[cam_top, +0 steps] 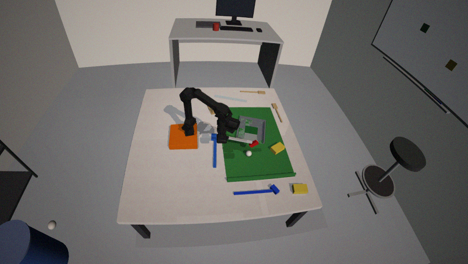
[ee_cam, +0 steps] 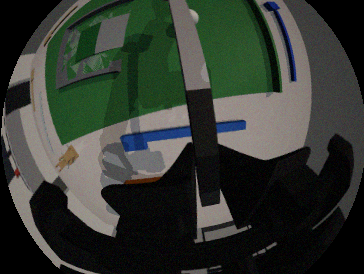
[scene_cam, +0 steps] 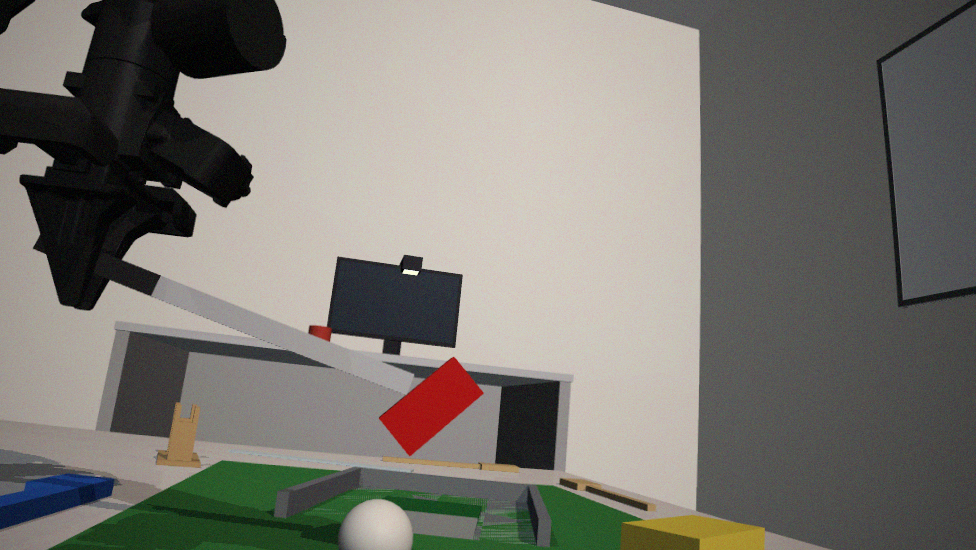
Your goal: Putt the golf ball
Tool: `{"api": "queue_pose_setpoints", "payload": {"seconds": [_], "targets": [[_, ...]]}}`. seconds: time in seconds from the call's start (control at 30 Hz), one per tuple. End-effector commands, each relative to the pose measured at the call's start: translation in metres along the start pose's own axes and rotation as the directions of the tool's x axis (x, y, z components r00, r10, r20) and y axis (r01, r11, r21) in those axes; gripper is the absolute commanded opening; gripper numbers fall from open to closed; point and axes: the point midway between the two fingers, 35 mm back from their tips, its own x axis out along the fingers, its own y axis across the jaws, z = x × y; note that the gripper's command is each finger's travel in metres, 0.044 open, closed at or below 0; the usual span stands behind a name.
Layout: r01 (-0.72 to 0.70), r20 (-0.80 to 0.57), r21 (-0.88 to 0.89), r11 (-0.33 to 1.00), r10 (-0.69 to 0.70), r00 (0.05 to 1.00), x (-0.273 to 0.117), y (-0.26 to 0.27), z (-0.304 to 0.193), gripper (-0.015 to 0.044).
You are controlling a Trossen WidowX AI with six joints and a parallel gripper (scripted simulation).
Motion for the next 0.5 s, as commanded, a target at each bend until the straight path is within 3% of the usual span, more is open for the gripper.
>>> {"api": "queue_pose_setpoints", "payload": {"seconds": [0.0,0.47], "targets": [[0.023,-0.001,0.132,0.991,-0.023,1.0,-0.006,-0.02,-0.012,0.0],[0.032,-0.011,0.205,0.978,-0.03,0.999,0.006,-0.031,-0.02,0.0]]}}
